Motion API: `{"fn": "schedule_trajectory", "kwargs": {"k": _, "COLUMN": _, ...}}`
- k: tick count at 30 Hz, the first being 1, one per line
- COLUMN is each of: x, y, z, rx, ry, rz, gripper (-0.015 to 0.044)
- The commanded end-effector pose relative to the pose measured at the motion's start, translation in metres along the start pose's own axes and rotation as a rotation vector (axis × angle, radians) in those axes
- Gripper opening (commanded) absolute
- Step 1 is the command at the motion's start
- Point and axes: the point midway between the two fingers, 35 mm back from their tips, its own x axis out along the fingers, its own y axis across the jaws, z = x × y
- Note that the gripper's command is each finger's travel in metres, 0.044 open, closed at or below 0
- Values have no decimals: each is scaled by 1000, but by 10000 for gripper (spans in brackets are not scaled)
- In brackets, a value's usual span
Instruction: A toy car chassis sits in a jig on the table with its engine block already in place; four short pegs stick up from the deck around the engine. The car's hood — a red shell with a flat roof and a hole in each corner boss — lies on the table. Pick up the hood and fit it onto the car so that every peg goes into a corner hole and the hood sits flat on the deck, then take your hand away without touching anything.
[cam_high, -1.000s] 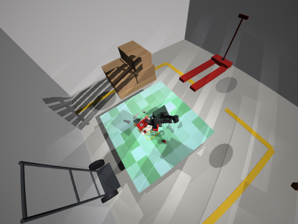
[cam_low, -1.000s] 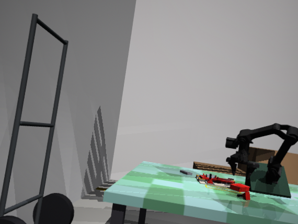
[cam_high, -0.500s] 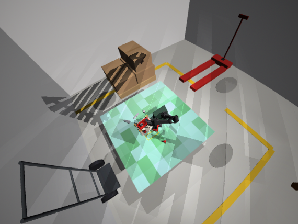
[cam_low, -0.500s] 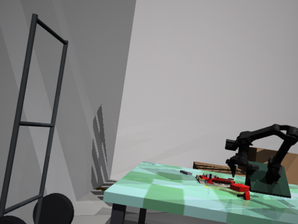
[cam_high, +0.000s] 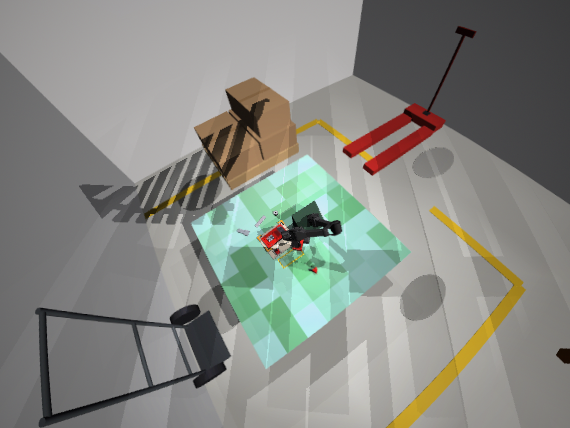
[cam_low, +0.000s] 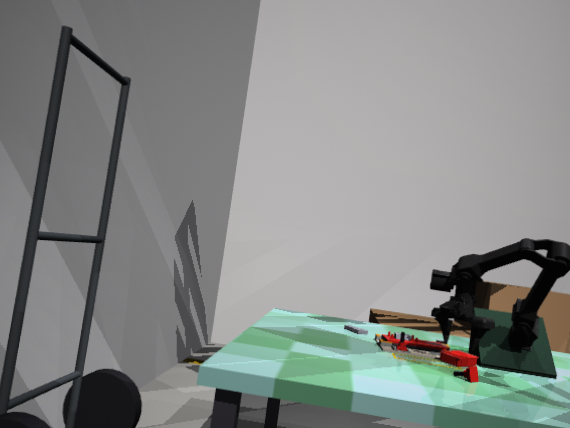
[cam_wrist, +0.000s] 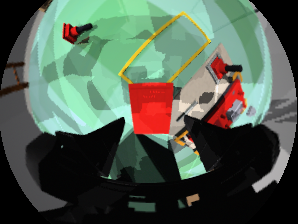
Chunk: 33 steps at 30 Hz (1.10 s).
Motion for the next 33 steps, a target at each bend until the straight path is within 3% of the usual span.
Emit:
{"fn": "schedule_trajectory", "kwargs": {"k": 1, "x": 3, "y": 1, "z": 0, "rx": 3, "ry": -3, "rz": 5, "gripper": 440}}
{"fn": "schedule_trajectory", "kwargs": {"k": 33, "x": 23, "y": 3, "z": 0, "rx": 2, "ry": -5, "rz": 8, "gripper": 440}}
